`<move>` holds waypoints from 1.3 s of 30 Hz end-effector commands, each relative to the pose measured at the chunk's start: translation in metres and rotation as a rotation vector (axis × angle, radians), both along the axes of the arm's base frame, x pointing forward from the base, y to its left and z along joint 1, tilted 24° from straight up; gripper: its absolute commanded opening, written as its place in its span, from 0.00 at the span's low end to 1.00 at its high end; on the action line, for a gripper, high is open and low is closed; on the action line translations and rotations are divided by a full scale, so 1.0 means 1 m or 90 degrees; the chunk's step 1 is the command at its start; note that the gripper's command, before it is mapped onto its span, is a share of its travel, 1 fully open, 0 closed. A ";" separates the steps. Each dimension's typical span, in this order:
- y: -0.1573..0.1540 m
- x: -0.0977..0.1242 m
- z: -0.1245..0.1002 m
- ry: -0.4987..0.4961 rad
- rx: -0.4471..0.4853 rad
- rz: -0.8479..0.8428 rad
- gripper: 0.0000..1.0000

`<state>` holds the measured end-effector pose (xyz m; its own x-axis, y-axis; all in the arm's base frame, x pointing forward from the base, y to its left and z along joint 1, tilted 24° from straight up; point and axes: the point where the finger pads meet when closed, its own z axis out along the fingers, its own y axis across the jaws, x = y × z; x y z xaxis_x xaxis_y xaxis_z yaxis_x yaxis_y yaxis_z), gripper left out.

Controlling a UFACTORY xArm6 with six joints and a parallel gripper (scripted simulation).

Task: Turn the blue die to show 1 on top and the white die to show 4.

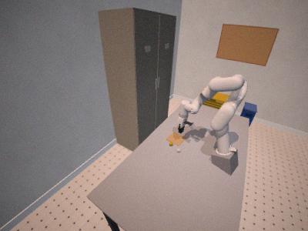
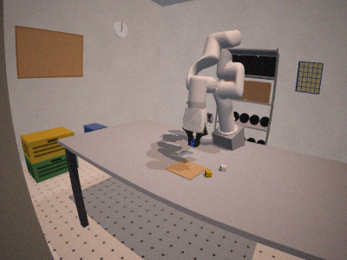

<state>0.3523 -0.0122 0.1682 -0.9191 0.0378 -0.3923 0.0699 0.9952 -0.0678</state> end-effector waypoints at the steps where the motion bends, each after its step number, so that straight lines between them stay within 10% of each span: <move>1: -0.001 0.004 -0.006 -0.002 0.000 0.000 0.21; 18: -0.007 0.031 -0.071 -0.002 0.000 0.000 0.21; 39: -0.009 0.038 -0.086 -0.002 0.000 0.000 0.21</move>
<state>0.3889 -0.0210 0.0821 -0.9203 0.0378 -0.3895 0.0667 0.9959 -0.0610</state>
